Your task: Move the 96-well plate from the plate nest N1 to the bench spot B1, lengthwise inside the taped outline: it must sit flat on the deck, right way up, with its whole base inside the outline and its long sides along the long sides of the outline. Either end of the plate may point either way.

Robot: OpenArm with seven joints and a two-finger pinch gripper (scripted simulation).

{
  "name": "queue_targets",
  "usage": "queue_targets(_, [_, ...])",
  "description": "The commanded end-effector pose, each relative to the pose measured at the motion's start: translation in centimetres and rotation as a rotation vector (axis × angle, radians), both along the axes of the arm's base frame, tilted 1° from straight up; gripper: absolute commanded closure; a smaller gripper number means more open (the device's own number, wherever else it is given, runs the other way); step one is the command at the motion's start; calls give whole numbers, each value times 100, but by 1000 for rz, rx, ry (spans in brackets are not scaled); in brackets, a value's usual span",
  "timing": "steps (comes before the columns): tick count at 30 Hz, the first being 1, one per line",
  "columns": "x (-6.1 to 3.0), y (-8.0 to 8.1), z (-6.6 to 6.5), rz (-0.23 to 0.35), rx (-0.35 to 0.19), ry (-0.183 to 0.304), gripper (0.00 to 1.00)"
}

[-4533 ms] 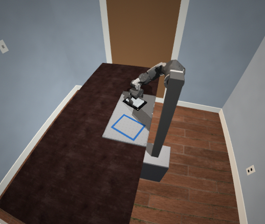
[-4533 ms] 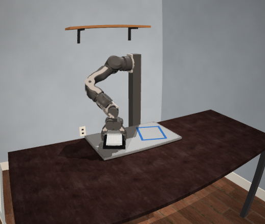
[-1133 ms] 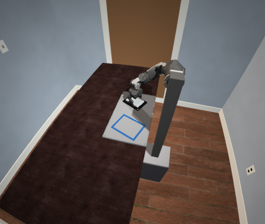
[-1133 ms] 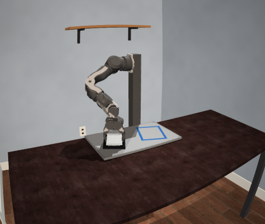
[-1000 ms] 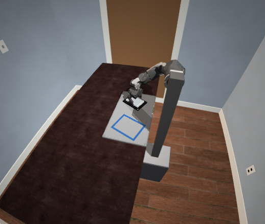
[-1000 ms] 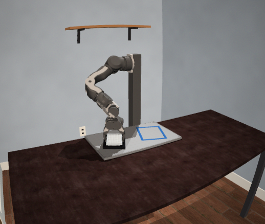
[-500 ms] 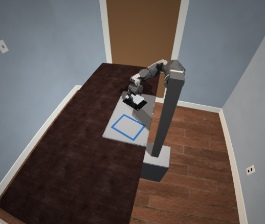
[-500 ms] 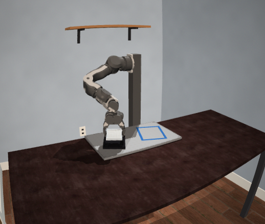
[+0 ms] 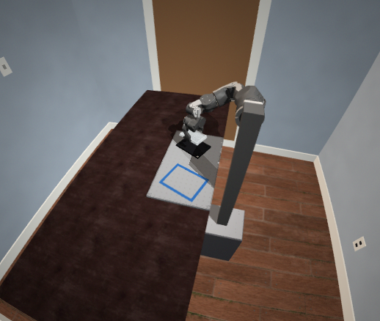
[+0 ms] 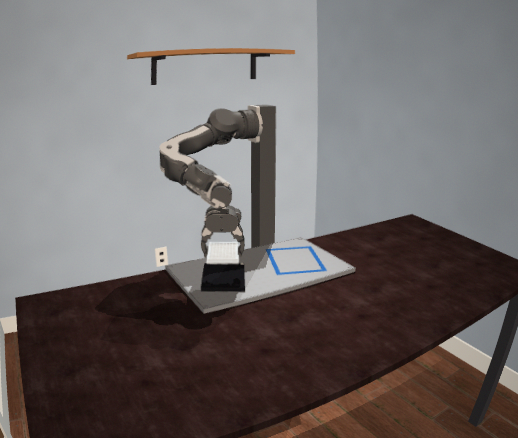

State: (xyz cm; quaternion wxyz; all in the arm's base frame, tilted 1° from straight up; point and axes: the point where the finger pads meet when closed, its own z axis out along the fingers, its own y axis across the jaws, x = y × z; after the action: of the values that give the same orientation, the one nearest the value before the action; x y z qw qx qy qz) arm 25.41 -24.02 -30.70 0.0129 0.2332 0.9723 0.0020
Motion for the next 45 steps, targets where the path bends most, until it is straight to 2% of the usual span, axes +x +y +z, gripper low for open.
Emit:
queue_targets(1, [1,-7,8,0,-4,2,100])
queue_targets(7, [1,-7,8,0,-4,2,100])
queue_targets(12, [-25,-3,294,1,-4,1,100])
queue_targets(24, [-25,-3,294,1,-4,1,100])
queue_targets(29, [-47,16,199,-1,1,8,100])
queue_targets(41, [-47,16,199,-1,1,8,100])
queue_targets(45, [-73,332,178,90,-3,10,100])
